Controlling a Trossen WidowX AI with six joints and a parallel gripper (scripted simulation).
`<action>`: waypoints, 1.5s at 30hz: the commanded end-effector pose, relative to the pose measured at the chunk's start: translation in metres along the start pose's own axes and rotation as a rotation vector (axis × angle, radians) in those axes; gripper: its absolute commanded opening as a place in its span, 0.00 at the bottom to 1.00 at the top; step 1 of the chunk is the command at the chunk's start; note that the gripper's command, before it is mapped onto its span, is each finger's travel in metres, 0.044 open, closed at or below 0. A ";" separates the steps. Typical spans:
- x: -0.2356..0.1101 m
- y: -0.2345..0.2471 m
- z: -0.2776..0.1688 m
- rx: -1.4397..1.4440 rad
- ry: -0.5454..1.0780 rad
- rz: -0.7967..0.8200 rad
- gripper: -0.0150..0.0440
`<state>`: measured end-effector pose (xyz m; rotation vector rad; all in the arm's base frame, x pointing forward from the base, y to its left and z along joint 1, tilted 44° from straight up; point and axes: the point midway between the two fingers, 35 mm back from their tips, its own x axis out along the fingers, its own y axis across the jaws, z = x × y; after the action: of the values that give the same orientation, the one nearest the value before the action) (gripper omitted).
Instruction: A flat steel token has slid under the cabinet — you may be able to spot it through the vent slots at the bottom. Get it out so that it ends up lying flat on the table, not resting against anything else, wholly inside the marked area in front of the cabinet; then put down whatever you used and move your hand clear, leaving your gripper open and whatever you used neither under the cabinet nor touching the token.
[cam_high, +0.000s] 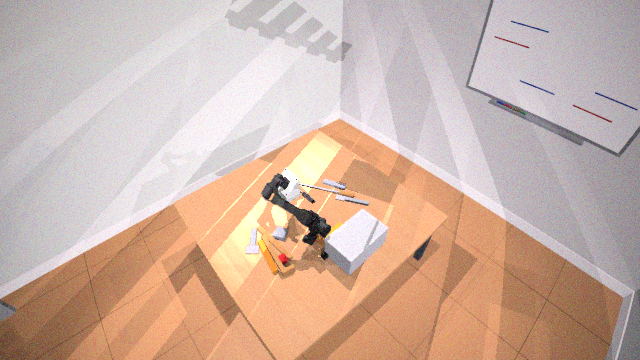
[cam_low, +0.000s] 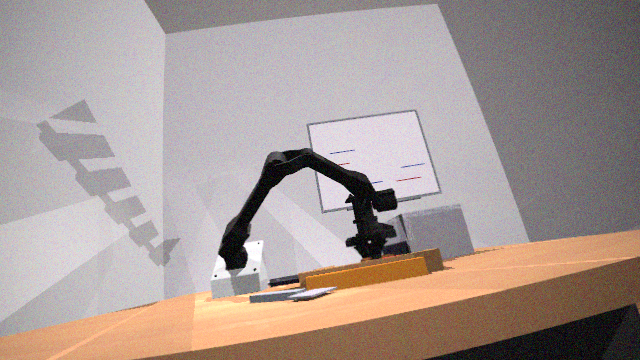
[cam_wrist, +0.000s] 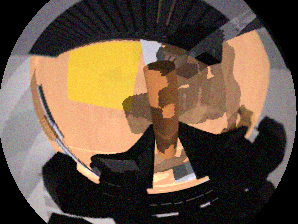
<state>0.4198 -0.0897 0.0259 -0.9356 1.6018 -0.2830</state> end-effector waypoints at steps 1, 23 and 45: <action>0.001 0.000 0.001 0.003 0.000 -0.002 0.25; 0.002 0.000 -0.001 0.003 0.000 -0.002 0.25; 0.003 0.000 -0.021 0.002 0.001 -0.002 0.25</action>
<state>0.4062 -0.0954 0.0278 -0.9301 1.5934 -0.2858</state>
